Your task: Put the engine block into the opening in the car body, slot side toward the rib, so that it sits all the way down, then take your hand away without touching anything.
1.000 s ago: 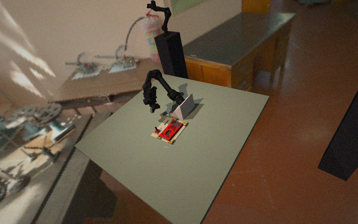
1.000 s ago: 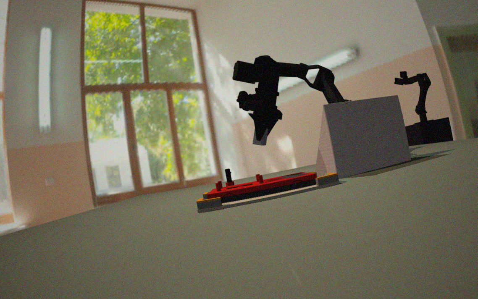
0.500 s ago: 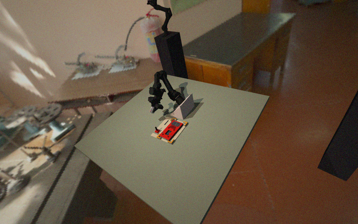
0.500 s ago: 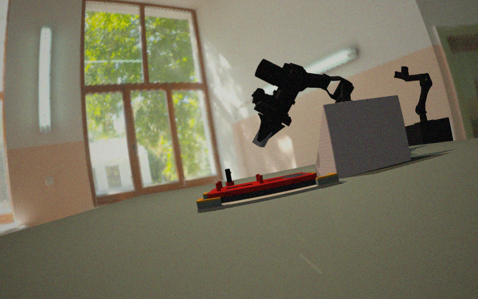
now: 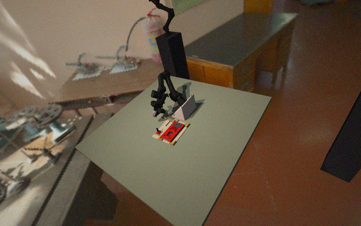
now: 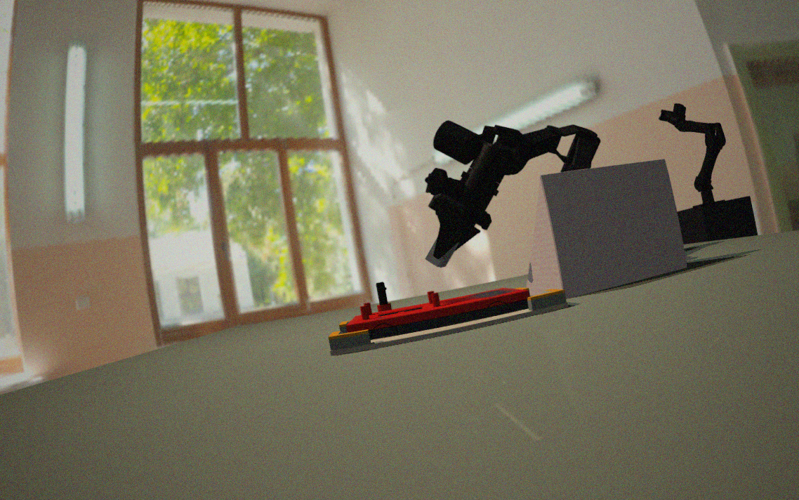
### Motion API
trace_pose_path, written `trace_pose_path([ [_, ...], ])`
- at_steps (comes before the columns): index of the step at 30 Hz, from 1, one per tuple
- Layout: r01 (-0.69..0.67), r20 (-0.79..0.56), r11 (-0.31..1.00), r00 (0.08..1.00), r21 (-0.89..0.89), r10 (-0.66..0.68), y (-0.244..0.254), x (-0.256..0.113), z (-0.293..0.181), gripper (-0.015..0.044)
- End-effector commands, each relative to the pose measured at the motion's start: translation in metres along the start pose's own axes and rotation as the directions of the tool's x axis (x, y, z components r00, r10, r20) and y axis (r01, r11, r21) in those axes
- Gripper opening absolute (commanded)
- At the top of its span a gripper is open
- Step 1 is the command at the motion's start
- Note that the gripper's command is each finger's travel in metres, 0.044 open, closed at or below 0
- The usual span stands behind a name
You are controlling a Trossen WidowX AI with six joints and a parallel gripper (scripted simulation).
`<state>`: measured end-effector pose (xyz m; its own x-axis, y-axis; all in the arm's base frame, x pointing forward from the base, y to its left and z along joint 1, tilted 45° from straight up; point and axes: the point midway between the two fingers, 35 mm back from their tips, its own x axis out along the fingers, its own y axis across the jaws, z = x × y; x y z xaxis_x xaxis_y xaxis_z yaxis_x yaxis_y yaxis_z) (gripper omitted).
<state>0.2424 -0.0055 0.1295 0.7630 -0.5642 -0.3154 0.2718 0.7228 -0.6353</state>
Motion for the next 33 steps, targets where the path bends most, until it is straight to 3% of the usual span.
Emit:
trace_pose_path([
  [1,-0.005,0.004,1.000,1.000,-0.003,0.005,0.000,0.006,-0.006,0.0000],
  [33,-0.003,0.006,1.000,1.000,-0.004,0.003,0.000,0.057,-0.050,0.0000],
])
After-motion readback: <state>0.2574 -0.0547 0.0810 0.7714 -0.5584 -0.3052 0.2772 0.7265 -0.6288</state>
